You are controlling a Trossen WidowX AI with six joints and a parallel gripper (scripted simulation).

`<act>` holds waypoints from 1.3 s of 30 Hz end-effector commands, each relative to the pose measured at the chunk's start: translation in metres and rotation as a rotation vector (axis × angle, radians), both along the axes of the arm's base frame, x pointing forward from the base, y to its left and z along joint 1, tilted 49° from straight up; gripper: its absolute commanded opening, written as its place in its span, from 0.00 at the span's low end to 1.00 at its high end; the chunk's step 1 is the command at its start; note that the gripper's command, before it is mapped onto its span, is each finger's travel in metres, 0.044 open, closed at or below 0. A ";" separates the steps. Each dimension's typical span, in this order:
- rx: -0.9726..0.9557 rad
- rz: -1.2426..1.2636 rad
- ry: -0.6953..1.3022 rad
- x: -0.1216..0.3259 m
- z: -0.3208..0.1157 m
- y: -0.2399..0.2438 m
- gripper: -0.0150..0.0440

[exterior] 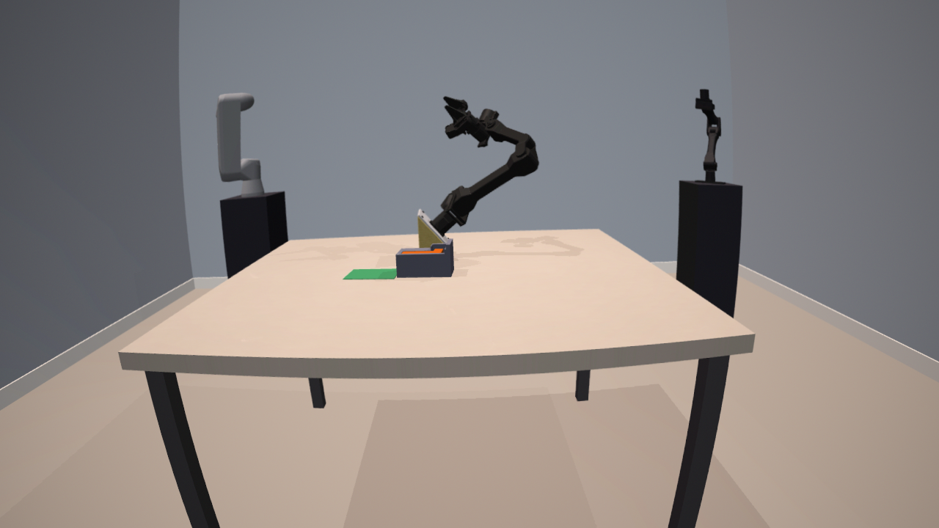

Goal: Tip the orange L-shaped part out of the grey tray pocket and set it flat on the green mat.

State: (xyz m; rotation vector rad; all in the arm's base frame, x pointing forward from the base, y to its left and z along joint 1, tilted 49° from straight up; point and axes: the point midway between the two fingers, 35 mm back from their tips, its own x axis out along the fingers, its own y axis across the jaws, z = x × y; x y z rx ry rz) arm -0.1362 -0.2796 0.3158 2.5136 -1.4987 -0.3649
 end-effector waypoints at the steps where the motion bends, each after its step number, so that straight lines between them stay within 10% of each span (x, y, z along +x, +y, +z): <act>1: -0.001 0.005 0.009 0.001 -0.001 -0.002 0.89; 9: 0.044 0.072 0.051 0.026 -0.016 -0.022 0.56; 23: 0.056 0.322 0.335 0.106 -0.069 -0.053 0.56; 39: -0.446 1.448 0.877 0.324 -0.170 0.024 0.56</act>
